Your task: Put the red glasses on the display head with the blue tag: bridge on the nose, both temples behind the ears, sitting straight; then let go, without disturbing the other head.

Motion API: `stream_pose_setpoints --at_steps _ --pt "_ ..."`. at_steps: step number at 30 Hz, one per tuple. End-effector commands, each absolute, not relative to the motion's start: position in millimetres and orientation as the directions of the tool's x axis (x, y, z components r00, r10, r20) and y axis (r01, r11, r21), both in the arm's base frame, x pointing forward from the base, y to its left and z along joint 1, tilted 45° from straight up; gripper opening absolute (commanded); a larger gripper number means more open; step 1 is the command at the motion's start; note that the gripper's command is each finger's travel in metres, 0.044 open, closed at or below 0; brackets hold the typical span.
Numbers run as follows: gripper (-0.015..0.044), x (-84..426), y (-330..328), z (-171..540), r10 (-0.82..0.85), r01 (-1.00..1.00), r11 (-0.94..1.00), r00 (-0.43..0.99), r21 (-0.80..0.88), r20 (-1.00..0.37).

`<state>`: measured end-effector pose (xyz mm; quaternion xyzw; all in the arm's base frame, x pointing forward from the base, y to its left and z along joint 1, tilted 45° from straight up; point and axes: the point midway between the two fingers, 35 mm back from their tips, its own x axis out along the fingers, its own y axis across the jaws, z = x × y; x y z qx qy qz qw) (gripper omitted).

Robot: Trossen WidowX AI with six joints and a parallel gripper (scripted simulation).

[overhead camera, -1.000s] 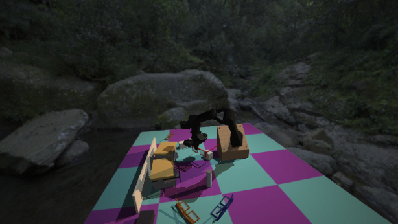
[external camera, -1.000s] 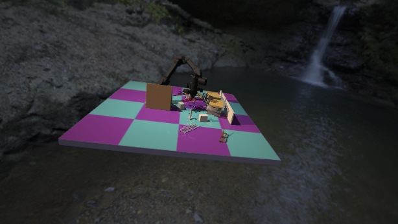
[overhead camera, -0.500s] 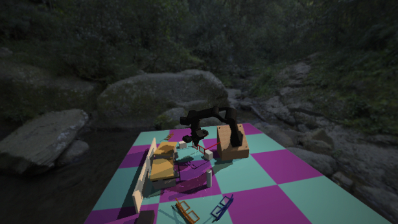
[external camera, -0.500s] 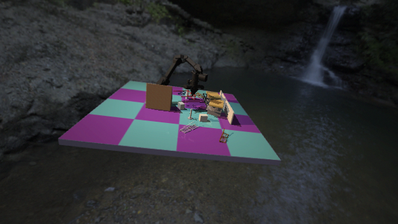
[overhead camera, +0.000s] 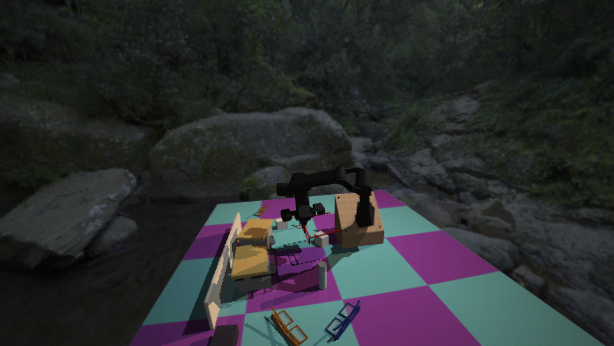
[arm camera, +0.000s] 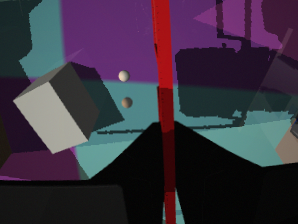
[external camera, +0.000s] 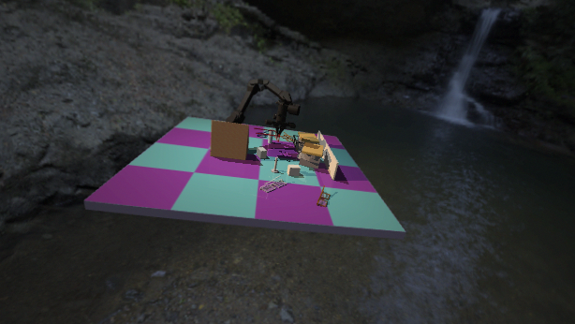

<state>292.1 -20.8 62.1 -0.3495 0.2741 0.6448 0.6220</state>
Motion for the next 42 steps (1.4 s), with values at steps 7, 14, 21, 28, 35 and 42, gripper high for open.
stream_pose_setpoints --at_steps 7,14,21,28,35,42 --pt "0.0000 290 -10 77 0.557 -0.989 0.128 0.016 0.067 -0.830" --pt "0.0000 288 -3 87 0.521 -0.944 0.291 0.020 0.156 -0.853" --pt "0.0000 286 3 96 0.485 -0.864 0.452 0.028 0.223 -0.874" --pt "0.0000 283 10 106 0.450 -0.751 0.602 0.040 0.270 -0.892" --pt "0.0000 280 16 116 0.416 -0.610 0.734 0.057 0.298 -0.908" --pt "0.0000 277 23 125 0.383 -0.444 0.840 0.077 0.312 -0.921"
